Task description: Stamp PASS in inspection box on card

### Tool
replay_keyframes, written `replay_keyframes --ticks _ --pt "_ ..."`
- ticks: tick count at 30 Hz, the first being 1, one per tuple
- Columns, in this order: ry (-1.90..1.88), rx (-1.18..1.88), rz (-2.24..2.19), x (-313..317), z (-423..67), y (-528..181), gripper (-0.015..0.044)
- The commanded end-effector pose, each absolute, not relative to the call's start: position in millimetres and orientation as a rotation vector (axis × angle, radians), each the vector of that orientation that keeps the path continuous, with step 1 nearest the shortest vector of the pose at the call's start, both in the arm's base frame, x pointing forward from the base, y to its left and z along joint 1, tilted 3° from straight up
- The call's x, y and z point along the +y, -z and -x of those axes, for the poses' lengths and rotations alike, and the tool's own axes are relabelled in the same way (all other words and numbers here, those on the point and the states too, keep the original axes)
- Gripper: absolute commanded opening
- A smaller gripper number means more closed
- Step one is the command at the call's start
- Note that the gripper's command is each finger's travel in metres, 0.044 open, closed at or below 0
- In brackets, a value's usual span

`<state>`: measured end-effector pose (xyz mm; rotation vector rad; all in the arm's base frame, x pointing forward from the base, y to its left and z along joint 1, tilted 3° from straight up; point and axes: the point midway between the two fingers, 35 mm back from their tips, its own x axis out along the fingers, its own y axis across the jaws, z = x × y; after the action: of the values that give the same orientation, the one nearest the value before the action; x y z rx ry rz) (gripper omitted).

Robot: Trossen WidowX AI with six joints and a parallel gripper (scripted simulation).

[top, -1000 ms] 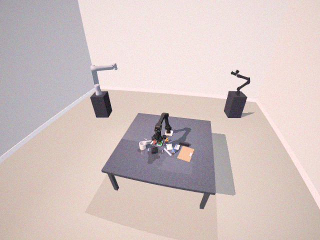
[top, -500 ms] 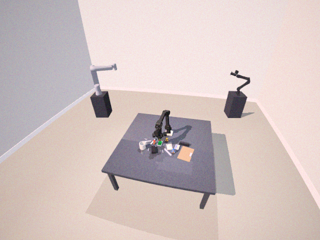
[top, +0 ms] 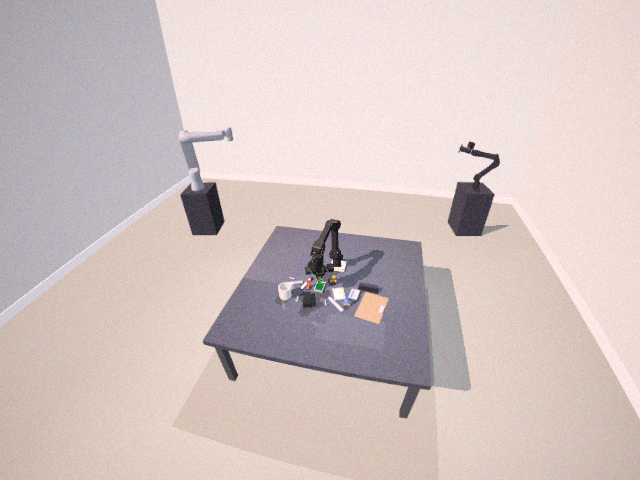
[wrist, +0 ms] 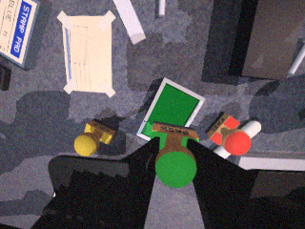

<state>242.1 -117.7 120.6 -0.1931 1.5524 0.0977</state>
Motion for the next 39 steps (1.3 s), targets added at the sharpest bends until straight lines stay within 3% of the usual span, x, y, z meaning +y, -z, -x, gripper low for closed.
replay_keyframes --ticks 1,39 --pt "-0.105 1.555 0.192 -117.2 -241.3 -116.5 0.0" --pt "-0.104 1.555 0.19 -118.9 -242.3 -91.5 0.0"
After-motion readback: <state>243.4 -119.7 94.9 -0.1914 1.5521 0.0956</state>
